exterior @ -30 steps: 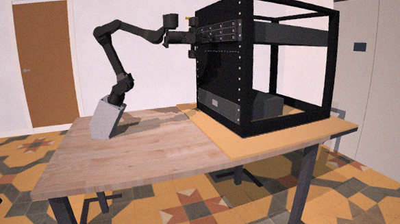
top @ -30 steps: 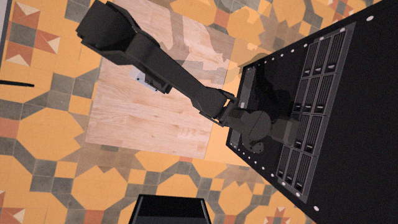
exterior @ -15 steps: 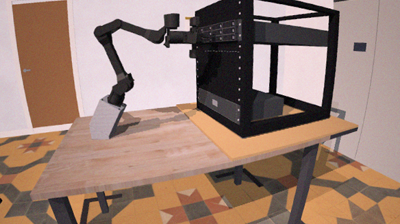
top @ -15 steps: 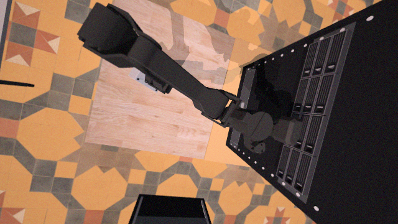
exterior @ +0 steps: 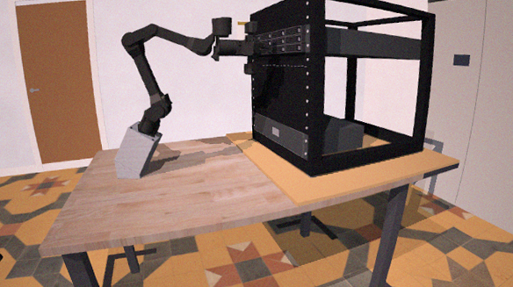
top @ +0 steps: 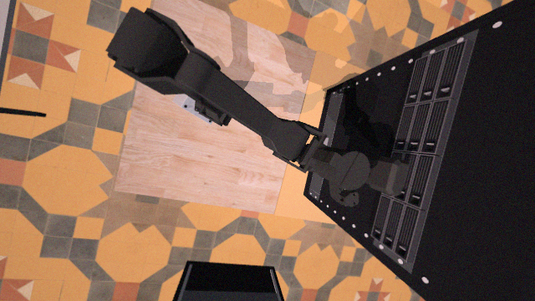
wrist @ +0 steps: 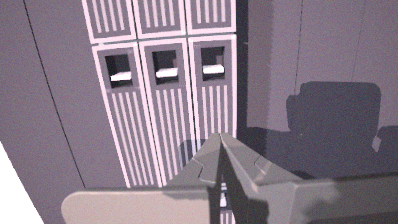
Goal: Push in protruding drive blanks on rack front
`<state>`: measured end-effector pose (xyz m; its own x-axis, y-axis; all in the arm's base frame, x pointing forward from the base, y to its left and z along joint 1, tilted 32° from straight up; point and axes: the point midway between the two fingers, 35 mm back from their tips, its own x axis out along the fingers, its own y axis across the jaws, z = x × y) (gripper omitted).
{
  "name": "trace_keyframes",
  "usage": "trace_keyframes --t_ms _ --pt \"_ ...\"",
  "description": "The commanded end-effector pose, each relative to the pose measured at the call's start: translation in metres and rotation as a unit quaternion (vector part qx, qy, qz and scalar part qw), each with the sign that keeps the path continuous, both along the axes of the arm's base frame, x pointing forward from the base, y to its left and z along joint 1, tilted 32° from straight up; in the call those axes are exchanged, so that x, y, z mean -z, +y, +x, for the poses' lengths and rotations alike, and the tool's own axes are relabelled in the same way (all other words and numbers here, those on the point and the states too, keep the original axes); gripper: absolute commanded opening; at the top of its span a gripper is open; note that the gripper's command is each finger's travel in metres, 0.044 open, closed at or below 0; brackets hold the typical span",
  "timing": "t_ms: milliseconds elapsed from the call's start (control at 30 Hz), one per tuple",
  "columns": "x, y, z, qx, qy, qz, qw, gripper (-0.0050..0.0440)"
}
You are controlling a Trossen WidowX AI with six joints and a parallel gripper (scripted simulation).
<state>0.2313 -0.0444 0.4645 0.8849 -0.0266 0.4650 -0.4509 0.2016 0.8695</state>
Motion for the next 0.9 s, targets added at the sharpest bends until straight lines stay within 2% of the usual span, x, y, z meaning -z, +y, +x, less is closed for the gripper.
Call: trace_keyframes --t_ms 0,867 --pt "-0.0129 0.0026 -0.0061 0.002 -0.015 -0.008 1.0 -0.005" --pt "-0.018 0.0022 0.0026 0.002 -0.015 -0.008 1.0 -0.005"
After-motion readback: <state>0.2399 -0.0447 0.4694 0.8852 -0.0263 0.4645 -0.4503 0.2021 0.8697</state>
